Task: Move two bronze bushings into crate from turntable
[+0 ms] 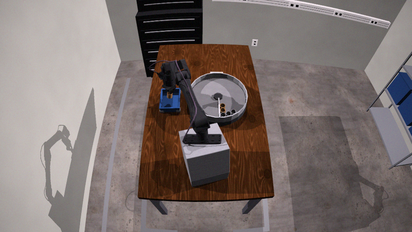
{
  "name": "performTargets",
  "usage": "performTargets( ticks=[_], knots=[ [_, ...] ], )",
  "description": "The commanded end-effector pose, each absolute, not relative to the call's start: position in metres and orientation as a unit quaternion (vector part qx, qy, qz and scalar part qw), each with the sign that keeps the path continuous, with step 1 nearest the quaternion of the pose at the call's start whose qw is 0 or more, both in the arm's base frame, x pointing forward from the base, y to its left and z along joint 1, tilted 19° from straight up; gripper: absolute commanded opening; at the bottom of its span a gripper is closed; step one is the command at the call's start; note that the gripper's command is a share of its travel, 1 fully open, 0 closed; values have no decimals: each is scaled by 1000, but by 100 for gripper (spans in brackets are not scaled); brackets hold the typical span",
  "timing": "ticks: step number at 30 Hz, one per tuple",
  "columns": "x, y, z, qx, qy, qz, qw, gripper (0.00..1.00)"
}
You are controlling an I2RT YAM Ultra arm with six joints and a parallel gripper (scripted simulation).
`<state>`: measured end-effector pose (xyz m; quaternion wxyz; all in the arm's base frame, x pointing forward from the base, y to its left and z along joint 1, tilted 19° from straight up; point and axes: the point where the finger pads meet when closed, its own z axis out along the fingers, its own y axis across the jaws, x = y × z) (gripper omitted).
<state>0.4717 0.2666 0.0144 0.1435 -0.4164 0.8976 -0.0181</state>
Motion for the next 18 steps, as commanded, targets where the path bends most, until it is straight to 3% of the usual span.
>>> performTargets(
  ticks=[1, 18],
  knots=[
    [490, 274, 23, -416, 892, -11, 178, 0],
    [488, 276, 37, -417, 890, -10, 184, 0]
  ],
)
